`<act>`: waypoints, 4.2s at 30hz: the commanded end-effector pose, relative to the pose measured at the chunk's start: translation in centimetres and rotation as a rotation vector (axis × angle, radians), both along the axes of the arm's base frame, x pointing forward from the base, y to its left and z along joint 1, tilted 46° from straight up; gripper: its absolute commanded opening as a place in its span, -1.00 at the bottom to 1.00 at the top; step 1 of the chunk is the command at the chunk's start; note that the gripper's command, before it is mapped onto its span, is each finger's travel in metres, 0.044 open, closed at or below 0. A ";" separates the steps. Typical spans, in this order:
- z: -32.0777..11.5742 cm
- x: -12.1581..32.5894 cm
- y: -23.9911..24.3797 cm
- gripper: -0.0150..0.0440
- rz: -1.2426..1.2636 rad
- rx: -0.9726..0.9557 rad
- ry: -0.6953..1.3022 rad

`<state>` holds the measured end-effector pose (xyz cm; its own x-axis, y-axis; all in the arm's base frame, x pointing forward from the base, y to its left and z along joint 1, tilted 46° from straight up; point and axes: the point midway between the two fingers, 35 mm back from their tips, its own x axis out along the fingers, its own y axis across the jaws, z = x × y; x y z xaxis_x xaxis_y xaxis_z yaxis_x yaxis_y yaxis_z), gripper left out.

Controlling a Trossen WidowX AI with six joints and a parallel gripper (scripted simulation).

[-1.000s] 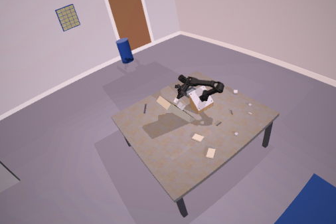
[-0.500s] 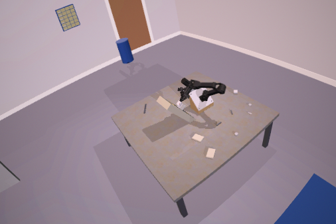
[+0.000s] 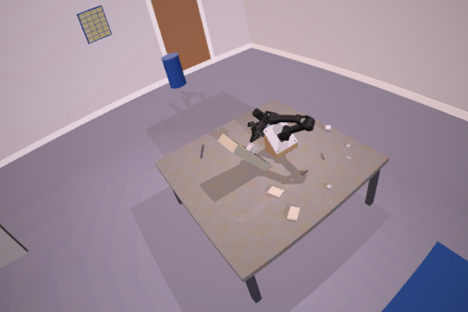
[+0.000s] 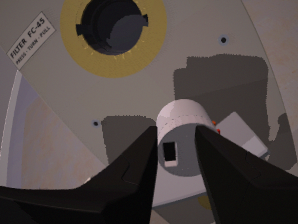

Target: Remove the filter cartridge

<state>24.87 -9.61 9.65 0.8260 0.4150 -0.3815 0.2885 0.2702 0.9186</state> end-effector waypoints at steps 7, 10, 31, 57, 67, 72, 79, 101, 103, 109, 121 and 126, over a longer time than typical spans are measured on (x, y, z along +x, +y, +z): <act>2.2 1.5 -2.0 -0.14 0.000 -0.006 -0.009; 4.2 2.9 -4.0 -0.14 0.000 -0.006 -0.009; 10.2 3.0 -9.9 0.84 -0.003 -0.014 -0.009; 0.9 -0.8 -0.7 0.54 0.589 -0.411 -0.017; -0.1 0.1 0.2 0.54 0.589 -0.413 -0.015; -0.6 0.6 0.7 0.54 0.589 -0.414 -0.015; -1.2 1.2 1.5 0.54 0.589 -0.413 -0.017; -1.7 1.7 2.0 0.27 0.591 -0.418 -0.018; -1.7 1.7 2.0 0.23 0.591 -0.418 -0.018; -1.7 1.7 2.0 -0.04 0.591 -0.418 -0.018; 0.0 2.9 0.3 -0.49 0.588 -0.415 -0.019; 1.3 2.0 -1.5 -0.49 0.588 -0.419 -0.011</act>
<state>27.30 -9.80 10.24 0.5154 0.6180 -0.5937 -0.0274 0.7043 0.7094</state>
